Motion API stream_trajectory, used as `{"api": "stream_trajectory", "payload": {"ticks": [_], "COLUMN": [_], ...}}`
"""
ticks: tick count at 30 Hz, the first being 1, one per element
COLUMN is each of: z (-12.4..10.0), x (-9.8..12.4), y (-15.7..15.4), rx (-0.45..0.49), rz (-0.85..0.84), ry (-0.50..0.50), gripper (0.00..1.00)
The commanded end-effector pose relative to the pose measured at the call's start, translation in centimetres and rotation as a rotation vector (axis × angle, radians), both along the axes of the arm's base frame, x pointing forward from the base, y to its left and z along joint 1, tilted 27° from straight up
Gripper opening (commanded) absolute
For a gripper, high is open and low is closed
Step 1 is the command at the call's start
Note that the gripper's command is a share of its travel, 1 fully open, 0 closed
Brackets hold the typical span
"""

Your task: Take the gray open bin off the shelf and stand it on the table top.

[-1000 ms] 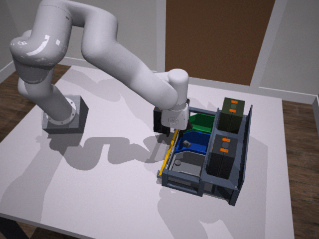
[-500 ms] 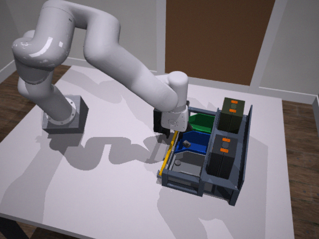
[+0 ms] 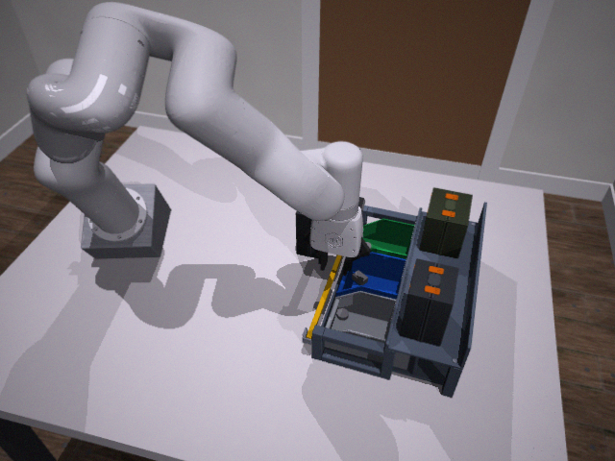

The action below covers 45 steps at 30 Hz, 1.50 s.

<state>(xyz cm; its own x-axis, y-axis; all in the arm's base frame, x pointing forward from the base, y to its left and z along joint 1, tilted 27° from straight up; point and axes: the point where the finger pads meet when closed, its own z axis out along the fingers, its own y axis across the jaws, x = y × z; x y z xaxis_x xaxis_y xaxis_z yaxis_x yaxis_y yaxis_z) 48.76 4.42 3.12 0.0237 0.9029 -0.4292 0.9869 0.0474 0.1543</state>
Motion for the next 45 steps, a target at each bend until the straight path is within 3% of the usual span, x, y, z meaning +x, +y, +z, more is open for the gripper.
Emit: {"api": "stream_trajectory", "payload": {"ticks": [1,7,8,45], "z": [0.09,0.09,0.10,0.10], "x": [0.20,0.20,0.20,0.20], "y": [0.07,0.07,0.07,0.07], "rx": [0.002,0.002,0.002,0.002], "rz": [0.001,0.001,0.002,0.002], "ry": [-0.005,-0.005,-0.005,-0.005], "gripper": [0.47,0.47,0.00,0.00]}}
